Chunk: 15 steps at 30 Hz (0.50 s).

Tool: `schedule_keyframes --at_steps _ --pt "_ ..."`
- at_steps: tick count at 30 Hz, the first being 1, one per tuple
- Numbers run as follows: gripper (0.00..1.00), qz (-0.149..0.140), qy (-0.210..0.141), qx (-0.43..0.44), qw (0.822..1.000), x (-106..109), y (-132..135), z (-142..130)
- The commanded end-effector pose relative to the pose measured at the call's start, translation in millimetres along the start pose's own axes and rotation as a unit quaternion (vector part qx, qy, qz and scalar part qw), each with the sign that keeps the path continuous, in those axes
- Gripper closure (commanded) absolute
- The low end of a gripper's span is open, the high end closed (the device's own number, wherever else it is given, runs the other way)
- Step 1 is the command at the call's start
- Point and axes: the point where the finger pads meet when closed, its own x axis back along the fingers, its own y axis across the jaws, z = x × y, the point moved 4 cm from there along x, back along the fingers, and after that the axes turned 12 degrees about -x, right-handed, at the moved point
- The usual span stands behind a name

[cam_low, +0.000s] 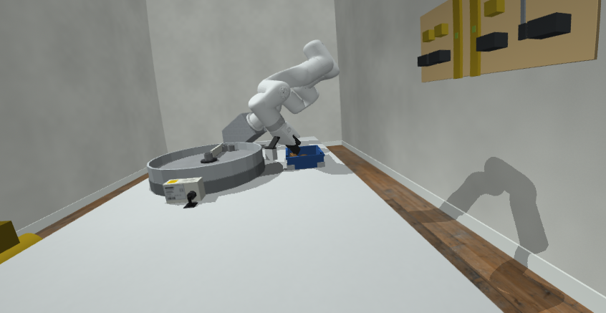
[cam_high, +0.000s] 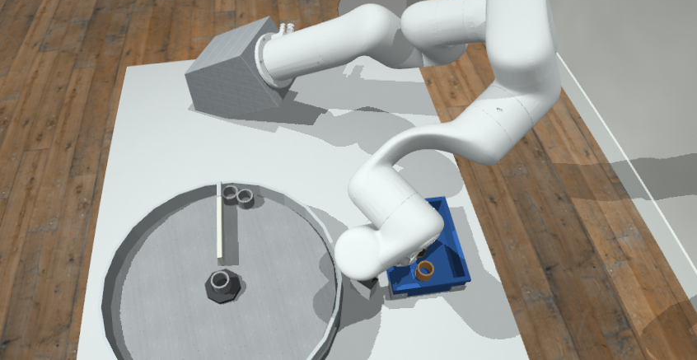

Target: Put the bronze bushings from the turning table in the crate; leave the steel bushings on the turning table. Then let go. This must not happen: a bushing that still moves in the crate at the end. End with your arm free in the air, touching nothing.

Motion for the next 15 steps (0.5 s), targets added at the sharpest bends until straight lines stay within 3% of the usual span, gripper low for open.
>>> schedule_keyframes --at_steps 1,15 --pt "1.00 0.001 0.002 0.001 1.000 1.0 -0.5 0.5" --pt "1.00 0.001 0.002 0.001 1.000 -1.8 -1.1 3.1"
